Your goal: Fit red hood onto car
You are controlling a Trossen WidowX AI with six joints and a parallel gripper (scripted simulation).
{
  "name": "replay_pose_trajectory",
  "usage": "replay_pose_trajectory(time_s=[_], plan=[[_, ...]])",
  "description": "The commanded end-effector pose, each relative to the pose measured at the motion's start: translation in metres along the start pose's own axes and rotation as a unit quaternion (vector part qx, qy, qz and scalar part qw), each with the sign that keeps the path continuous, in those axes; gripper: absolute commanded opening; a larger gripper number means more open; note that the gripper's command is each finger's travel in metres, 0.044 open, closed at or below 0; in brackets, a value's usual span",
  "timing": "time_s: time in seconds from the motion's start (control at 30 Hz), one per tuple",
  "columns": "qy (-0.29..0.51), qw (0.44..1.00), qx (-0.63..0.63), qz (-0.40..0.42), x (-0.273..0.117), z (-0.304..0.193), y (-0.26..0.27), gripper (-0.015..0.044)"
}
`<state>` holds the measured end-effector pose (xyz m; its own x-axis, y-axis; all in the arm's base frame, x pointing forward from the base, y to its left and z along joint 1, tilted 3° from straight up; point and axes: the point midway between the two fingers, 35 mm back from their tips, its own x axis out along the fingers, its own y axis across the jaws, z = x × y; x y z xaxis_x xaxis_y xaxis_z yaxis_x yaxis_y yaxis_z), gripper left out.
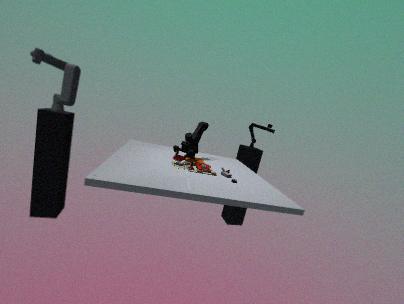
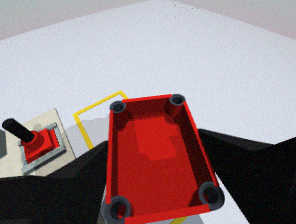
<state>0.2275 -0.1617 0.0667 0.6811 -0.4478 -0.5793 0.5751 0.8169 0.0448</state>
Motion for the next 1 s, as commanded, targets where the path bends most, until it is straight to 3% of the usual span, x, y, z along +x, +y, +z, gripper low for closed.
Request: replay_pose_trajectory(time_s=[0.0,0.63,0.97], plan=[[-0.007,1.000,-0.002,0.002,-0.008,0.012,0.001,0.0000],[-0.007,1.000,-0.007,0.002,-0.022,0.022,0.001,0.0000],[-0.007,0.995,-0.103,0.001,-0.021,0.021,0.000,0.0000]])
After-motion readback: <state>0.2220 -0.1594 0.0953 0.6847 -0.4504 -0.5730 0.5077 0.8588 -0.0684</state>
